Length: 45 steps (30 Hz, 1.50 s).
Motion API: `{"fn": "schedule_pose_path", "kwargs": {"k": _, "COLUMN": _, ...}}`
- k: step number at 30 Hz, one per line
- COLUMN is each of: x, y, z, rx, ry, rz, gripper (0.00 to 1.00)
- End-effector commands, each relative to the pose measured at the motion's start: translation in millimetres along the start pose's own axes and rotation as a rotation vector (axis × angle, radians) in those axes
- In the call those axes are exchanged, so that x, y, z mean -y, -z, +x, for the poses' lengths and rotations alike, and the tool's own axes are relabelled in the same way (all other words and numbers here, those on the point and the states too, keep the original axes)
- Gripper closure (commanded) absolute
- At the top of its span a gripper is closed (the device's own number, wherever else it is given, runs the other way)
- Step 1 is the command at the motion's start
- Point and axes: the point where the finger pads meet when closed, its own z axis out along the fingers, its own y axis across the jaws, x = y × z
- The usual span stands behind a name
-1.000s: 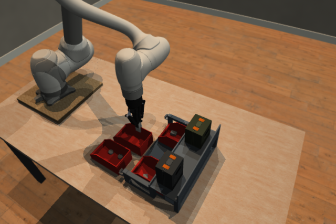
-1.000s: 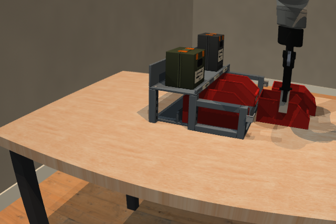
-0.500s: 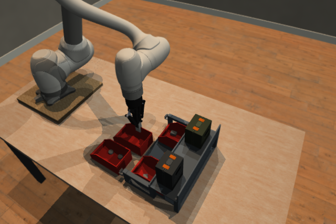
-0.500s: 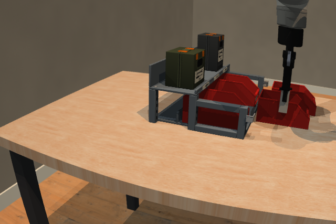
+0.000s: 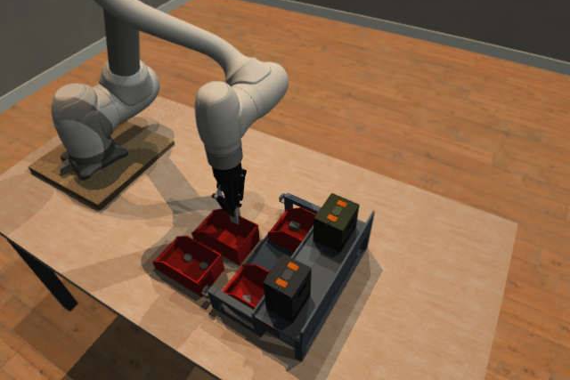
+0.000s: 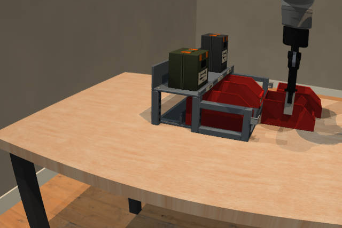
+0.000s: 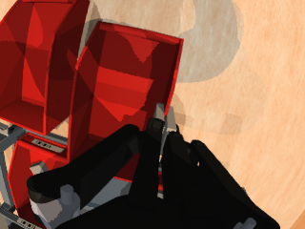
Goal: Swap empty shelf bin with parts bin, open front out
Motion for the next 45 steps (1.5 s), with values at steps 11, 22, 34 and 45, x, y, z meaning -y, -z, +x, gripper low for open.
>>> {"fn": "schedule_pose_path", "kwargs": {"k": 11, "x": 0, "y": 15, "z": 0, "rx": 0.0, "ry": 0.0, "rz": 0.0, "gripper": 0.9}}
{"fn": "schedule_pose_path", "kwargs": {"k": 22, "x": 0, "y": 41, "z": 0, "rx": 0.0, "ry": 0.0, "rz": 0.0, "gripper": 0.9}}
{"fn": "schedule_pose_path", "kwargs": {"k": 34, "x": 0, "y": 70, "z": 0, "rx": 0.0, "ry": 0.0, "rz": 0.0, "gripper": 0.9}}
{"fn": "schedule_pose_path", "kwargs": {"k": 45, "x": 0, "y": 85, "z": 0, "rx": 0.0, "ry": 0.0, "rz": 0.0, "gripper": 0.9}}
